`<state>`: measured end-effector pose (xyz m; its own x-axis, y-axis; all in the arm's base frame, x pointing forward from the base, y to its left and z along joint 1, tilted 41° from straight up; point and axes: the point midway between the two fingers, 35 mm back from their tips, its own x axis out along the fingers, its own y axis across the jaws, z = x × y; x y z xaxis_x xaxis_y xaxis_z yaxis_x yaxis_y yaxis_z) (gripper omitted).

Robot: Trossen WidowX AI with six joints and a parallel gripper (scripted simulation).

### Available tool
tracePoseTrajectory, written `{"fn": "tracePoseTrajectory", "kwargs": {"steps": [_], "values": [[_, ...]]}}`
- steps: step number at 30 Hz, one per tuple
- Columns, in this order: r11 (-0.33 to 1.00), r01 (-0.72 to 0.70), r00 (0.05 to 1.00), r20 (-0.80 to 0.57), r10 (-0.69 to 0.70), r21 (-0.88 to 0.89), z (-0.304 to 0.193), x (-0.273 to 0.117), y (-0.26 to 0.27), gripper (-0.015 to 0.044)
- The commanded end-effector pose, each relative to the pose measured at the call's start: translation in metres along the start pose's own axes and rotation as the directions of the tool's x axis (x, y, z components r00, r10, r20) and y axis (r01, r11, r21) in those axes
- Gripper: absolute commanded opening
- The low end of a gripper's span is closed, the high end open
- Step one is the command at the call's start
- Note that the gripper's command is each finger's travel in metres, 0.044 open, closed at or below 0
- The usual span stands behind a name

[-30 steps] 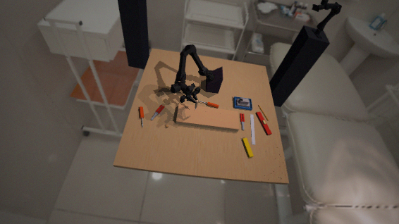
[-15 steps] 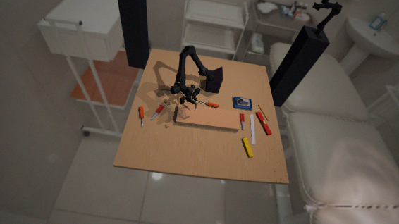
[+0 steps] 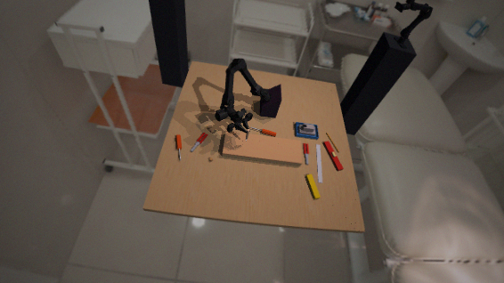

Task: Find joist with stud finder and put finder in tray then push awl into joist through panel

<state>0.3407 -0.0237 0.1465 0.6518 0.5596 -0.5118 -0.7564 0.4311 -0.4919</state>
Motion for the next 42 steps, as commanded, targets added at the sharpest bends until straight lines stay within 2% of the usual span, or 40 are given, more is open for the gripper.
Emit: {"fn": "tracePoseTrajectory", "kwargs": {"steps": [1, 29, 42], "values": [[1.0, -0.002, 1.0, 0.009, 0.002, -0.006, -0.003, 0.001, 0.001, 0.0], [1.0, -0.002, 1.0, 0.008, 0.002, -0.006, -0.041, 0.004, 0.001, 0.0], [1.0, -0.003, 1.0, 0.008, 0.003, -0.002, -0.04, 0.004, 0.002, 0.0]]}}
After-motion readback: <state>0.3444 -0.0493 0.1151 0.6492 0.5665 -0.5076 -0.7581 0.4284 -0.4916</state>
